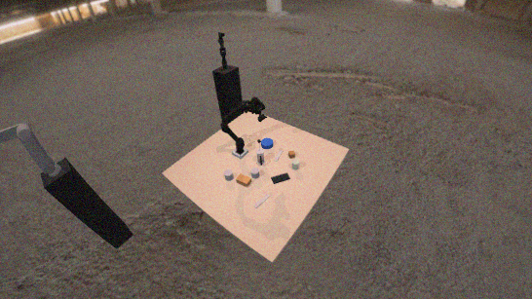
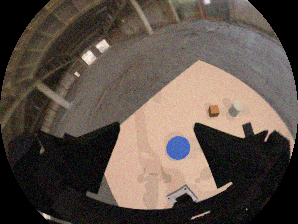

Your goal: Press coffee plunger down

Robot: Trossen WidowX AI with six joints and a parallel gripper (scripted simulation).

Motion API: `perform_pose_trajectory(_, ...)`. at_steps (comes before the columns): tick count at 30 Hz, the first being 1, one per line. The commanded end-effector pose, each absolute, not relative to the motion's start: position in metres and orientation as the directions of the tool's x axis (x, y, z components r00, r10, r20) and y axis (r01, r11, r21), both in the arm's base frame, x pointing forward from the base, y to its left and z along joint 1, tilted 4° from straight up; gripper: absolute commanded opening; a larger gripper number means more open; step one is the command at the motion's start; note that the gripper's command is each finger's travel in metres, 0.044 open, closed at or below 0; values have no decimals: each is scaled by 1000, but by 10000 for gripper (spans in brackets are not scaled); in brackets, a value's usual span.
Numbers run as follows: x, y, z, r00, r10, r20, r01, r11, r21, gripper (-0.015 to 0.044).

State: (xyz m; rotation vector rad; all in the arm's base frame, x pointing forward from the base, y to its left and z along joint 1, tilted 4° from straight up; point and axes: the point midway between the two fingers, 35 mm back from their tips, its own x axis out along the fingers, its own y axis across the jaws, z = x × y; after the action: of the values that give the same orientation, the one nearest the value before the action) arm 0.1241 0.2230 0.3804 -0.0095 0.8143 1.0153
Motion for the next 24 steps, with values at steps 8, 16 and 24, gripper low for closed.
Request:
perform_pose_trajectory(8,160,53,332,857,167,-488,-203,979,-21,440)
perform_pose_trajectory(16,159,35,306,882,88,-463,-124,991,-48,440)
perform_pose_trajectory(24,159,33,267,883,83,-462,-119,992,-48,440)
